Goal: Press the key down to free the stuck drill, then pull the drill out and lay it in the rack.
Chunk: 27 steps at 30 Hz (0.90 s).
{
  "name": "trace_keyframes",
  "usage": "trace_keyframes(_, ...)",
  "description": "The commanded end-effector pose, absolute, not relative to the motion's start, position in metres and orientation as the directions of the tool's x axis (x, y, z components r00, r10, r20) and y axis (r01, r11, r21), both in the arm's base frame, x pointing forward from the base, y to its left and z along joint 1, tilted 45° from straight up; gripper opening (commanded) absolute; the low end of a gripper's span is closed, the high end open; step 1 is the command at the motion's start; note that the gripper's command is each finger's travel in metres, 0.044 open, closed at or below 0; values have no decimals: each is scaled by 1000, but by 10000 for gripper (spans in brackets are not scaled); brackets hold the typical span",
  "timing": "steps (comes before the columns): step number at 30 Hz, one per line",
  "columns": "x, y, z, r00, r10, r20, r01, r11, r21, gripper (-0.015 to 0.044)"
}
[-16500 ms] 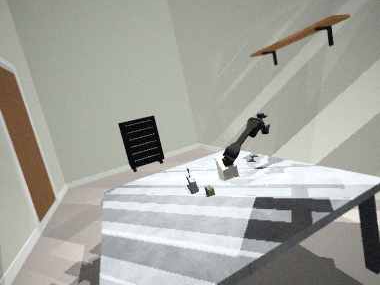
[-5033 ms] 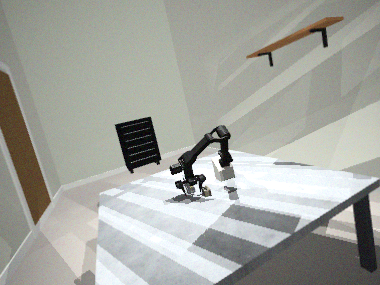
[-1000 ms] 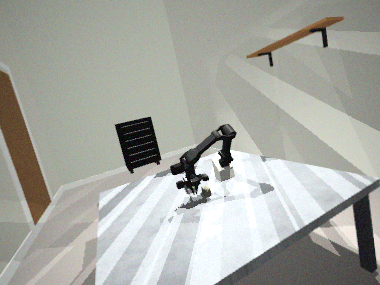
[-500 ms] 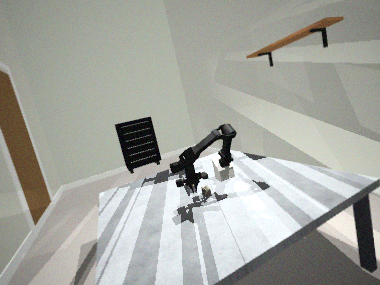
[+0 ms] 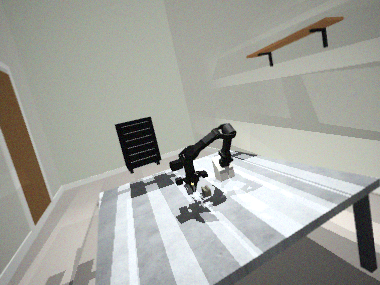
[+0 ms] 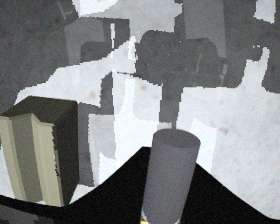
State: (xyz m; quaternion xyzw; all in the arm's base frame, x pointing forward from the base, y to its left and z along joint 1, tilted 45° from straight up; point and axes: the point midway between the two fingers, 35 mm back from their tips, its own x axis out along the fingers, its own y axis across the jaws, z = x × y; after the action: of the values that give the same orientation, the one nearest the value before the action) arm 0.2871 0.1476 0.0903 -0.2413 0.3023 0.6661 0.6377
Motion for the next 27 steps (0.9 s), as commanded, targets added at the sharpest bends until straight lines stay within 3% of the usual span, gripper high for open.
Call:
trace_keyframes(1,287,146,93,-70,705,-706,-996,-8,90,0)
trace_keyframes(27,241,153,101,-71,705,-706,-996,-8,92,0)
